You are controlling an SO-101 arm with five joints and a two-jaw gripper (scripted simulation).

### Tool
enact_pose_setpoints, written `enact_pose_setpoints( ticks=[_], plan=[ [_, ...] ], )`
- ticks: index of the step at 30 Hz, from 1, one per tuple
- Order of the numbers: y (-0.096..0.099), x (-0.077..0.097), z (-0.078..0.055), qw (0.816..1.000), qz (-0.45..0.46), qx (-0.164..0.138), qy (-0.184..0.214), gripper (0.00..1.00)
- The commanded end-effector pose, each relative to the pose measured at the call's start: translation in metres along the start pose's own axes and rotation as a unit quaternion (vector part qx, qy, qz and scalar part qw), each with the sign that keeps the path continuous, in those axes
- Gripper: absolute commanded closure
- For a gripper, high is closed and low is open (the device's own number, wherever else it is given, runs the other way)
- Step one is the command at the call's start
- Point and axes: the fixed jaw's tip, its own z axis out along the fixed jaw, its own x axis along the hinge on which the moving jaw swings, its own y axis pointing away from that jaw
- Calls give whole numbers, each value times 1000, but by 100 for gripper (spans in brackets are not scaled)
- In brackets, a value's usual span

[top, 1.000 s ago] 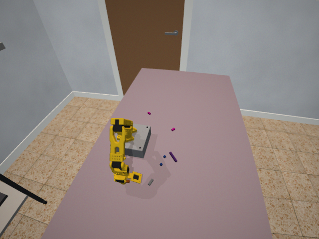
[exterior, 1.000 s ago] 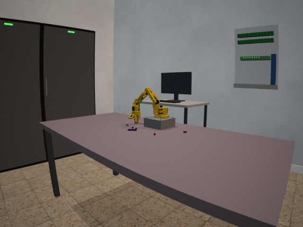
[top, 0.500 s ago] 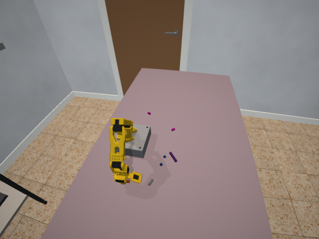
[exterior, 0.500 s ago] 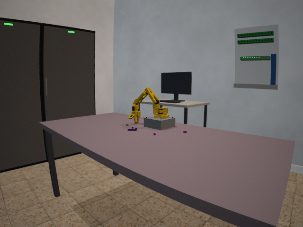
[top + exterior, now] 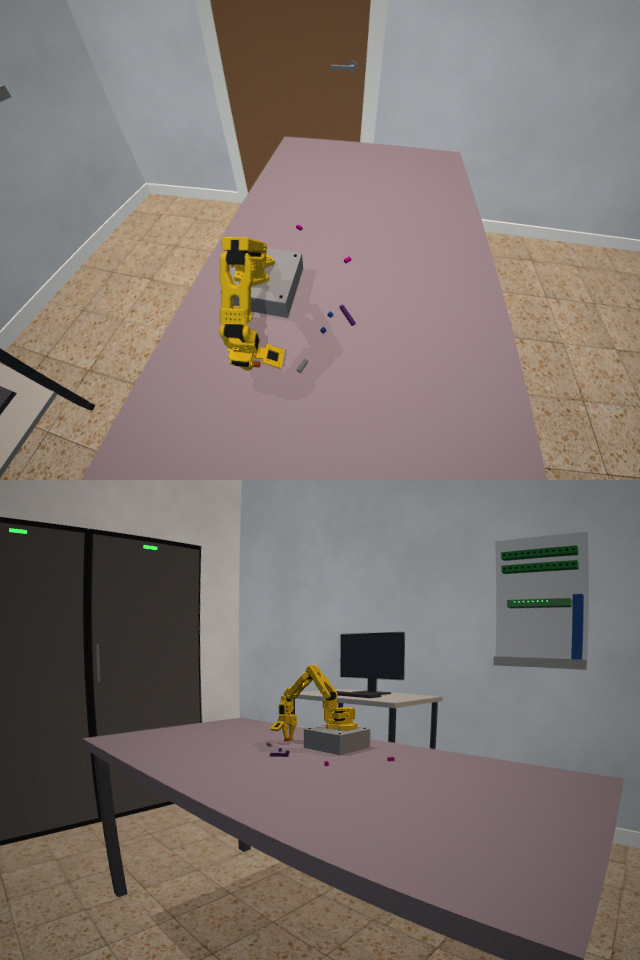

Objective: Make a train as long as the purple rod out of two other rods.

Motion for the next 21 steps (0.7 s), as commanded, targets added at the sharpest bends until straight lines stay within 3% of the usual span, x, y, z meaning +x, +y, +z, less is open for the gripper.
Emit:
enact_pose_setpoints(
  ticks=[1, 9, 21],
  plan=[
    [3, 1, 3, 1000, 0, -7, 0, 100],
    [2, 1, -4, 1000, 0, -7, 0, 100],
    [-1, 1, -29, 1000, 0, -7, 0, 100]
  ],
)
